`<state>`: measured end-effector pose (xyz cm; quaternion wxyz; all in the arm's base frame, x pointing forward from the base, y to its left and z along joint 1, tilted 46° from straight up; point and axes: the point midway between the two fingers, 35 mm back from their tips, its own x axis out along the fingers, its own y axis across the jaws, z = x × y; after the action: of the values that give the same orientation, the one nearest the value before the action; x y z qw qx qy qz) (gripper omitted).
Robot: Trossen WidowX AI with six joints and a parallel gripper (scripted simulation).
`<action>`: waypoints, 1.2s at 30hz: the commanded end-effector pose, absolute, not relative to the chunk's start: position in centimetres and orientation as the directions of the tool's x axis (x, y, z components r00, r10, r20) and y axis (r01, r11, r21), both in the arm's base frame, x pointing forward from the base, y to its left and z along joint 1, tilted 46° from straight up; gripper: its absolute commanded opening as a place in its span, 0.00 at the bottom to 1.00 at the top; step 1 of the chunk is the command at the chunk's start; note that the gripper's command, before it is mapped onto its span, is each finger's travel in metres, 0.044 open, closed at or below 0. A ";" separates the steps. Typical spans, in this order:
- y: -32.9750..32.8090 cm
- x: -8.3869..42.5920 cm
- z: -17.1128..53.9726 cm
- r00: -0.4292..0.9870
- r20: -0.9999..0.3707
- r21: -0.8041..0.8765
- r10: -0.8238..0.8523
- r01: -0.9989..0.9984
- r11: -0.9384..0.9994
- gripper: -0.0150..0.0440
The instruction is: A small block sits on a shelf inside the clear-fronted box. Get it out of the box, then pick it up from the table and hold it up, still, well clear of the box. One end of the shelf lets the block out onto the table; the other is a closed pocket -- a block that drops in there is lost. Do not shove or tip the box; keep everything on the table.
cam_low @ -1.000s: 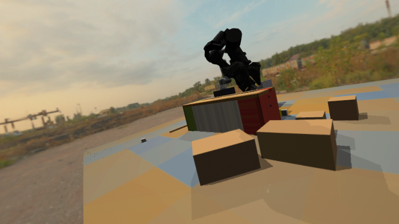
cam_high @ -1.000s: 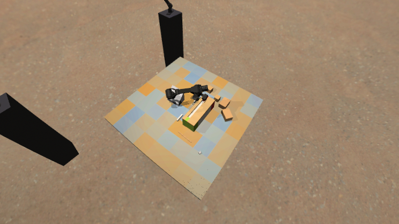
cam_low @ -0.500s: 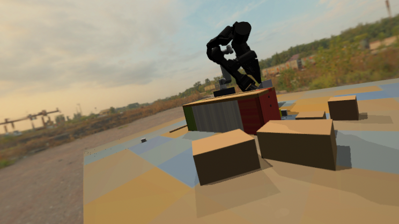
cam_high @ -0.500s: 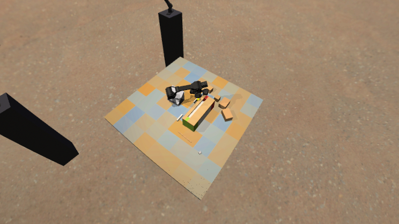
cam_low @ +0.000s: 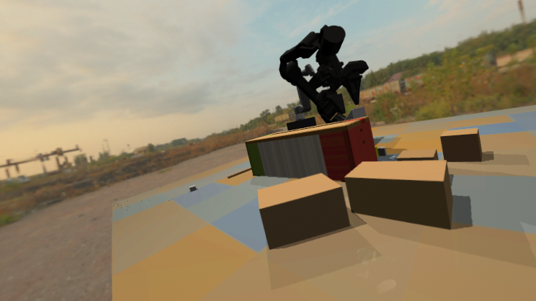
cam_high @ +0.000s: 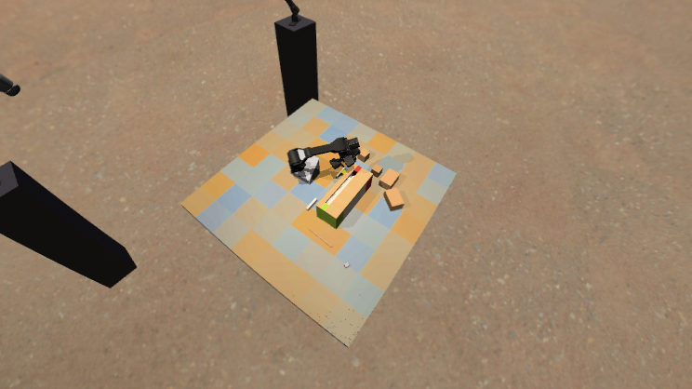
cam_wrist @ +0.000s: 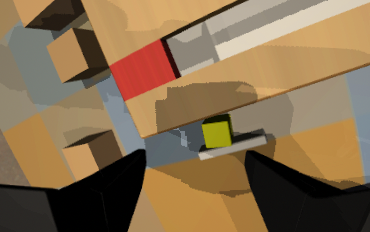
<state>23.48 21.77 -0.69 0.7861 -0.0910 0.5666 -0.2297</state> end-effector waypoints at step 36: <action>22.7 21.3 -2.1 0.480 -0.675 0.192 -0.561 -0.620 -0.761 0.74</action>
<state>22.17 23.03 -0.99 0.4184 -0.7272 0.4898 0.2371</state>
